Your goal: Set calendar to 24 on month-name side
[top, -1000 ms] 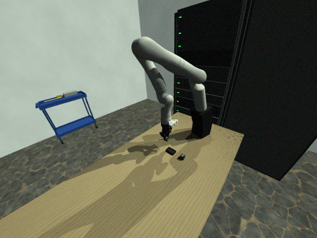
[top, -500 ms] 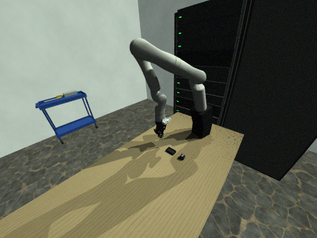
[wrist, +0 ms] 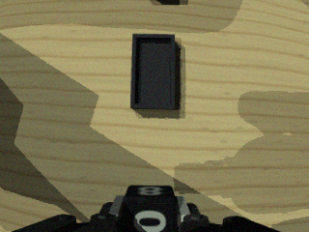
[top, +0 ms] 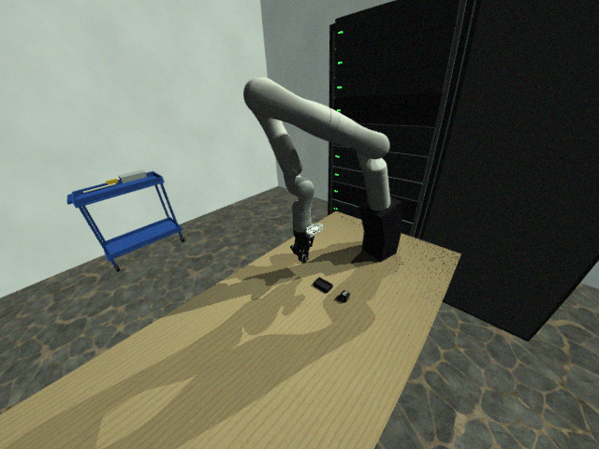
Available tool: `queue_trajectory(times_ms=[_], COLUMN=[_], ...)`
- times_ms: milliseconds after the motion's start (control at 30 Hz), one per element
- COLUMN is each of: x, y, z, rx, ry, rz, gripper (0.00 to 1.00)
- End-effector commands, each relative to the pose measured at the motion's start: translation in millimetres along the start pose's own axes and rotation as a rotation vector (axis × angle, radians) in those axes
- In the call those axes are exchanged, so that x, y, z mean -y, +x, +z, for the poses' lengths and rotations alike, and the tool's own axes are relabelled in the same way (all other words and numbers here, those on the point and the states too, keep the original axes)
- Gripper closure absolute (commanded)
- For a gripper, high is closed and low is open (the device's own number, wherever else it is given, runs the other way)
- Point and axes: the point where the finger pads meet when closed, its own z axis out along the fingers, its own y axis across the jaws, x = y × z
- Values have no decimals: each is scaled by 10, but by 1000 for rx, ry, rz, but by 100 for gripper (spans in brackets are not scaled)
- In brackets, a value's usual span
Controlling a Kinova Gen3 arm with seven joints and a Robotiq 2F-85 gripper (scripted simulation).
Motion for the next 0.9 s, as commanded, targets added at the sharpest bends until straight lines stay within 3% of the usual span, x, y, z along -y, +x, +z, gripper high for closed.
queue_trajectory(times_ms=[0, 433, 867], x=[-17, -38, -33], y=[-20, -3, -7], z=[95, 696, 874], rx=[5, 3, 3], ry=[-4, -5, -4], rz=[1, -2, 2], gripper=[74, 74, 74])
